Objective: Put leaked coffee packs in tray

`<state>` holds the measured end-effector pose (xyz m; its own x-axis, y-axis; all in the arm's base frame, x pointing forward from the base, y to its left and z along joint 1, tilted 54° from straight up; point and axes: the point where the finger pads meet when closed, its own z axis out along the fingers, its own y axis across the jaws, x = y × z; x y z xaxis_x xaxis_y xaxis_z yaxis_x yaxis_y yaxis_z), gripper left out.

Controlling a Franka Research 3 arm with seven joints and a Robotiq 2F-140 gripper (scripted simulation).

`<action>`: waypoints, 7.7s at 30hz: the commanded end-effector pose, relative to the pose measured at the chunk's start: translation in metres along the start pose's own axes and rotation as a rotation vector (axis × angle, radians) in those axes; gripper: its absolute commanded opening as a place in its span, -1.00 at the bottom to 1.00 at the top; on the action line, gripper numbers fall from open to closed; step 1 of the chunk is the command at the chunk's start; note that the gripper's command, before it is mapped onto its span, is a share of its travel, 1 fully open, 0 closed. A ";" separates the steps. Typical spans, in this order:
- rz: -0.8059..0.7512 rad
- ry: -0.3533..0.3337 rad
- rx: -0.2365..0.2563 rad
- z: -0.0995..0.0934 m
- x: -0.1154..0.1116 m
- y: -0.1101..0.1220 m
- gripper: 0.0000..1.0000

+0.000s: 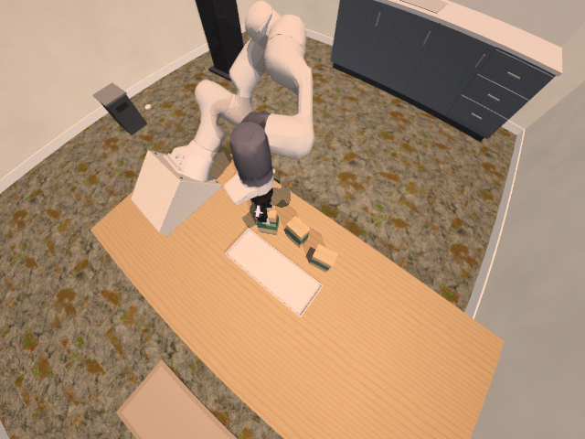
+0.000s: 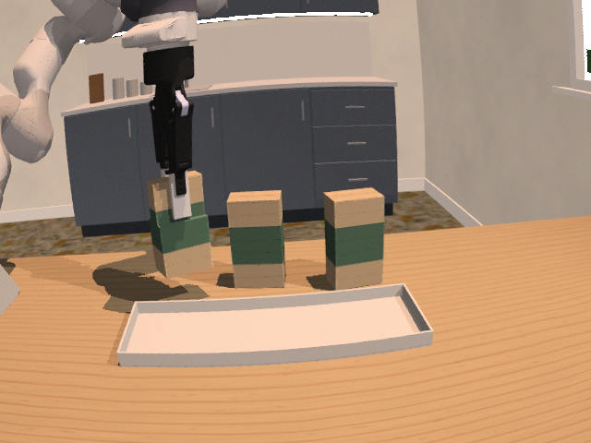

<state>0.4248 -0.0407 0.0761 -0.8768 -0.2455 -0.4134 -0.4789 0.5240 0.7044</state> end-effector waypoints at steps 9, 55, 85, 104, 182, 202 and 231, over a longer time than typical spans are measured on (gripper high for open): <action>-0.005 0.001 0.006 -0.003 0.030 -0.055 -0.51; -0.005 0.001 0.006 -0.004 0.061 -0.113 -0.51; -0.005 0.001 0.006 0.004 0.061 -0.113 -0.51; -0.005 0.001 0.006 0.038 0.061 -0.113 -0.51; -0.005 0.001 0.006 0.041 0.061 -0.113 0.10; -0.005 0.001 0.006 -0.015 0.061 -0.113 0.10; 0.211 0.003 0.015 -0.038 -0.008 -0.085 0.10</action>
<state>0.4678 -0.1186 0.0356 -0.8987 -0.2244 -0.3768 -0.4357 0.5550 0.7086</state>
